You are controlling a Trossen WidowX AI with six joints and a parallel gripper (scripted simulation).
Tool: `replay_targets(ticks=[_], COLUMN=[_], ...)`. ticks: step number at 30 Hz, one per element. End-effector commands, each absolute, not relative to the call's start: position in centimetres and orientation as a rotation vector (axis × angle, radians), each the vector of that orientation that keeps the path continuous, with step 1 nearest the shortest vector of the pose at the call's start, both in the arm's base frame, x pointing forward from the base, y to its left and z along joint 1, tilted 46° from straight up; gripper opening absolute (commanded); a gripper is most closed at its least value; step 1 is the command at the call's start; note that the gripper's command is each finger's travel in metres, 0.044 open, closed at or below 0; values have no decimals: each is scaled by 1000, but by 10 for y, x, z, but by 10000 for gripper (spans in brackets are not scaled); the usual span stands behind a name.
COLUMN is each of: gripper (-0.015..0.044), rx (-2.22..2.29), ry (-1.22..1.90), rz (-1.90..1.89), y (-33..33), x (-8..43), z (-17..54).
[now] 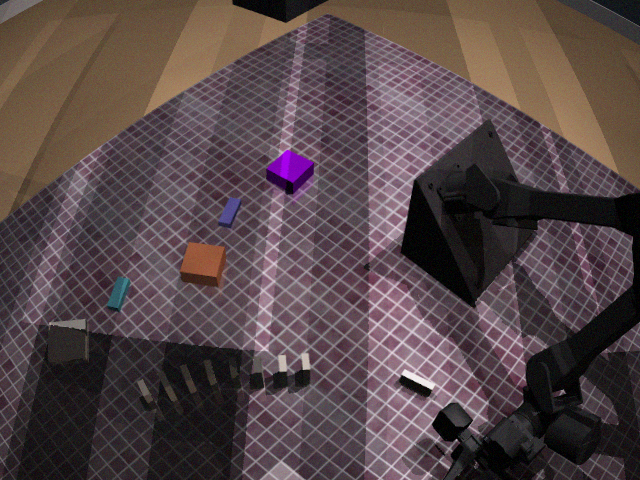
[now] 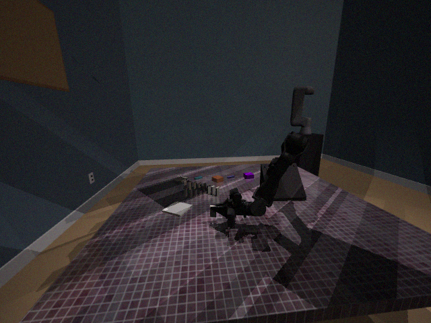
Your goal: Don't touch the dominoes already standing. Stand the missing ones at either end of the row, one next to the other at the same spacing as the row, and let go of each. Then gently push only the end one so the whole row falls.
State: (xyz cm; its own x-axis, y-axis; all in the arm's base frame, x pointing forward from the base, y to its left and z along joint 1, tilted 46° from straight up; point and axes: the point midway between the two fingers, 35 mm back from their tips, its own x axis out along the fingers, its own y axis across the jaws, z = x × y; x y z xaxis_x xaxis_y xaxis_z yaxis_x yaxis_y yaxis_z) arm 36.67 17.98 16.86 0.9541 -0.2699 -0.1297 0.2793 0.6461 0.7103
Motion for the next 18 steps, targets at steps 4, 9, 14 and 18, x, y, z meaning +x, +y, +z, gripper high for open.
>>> replay_targets(ticks=[4,9,14,18], gripper=[29,29,29,134], rx=[818,818,818,818], ry=[7,7,7,7], rz=[-312,-312,-312,-312], y=[195,195,195,195], x=[368,368,368,368], z=[152,152,152,152])
